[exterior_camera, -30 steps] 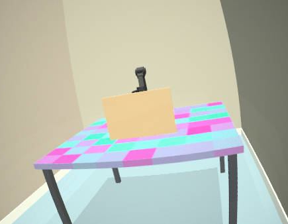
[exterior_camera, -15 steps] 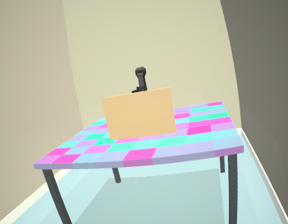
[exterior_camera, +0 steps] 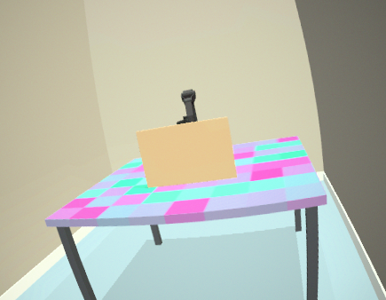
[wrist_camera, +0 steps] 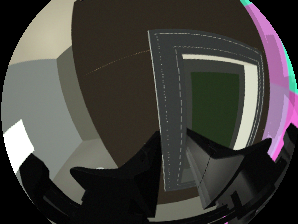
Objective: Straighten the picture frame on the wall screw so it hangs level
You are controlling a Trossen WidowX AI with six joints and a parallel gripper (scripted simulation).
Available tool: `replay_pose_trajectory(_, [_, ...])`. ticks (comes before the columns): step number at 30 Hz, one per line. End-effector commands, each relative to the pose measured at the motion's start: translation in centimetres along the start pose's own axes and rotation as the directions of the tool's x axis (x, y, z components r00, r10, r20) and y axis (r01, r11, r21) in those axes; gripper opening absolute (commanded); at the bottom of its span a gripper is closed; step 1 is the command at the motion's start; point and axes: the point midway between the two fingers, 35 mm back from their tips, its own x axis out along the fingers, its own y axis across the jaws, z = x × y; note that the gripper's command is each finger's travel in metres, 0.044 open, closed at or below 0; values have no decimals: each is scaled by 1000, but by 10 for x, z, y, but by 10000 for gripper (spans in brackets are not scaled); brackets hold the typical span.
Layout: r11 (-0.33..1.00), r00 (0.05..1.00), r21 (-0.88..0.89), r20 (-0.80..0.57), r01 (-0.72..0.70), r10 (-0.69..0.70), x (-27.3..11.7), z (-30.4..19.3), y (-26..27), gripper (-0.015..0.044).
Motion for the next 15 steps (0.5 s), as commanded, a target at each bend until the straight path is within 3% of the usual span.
replay_pose_trajectory(1, [1000,1000,-3,0,-11,11,0,-1,3,0])
replay_pose_trajectory(15, [1000,1000,-3,0,-11,11,0,-2,3,0])
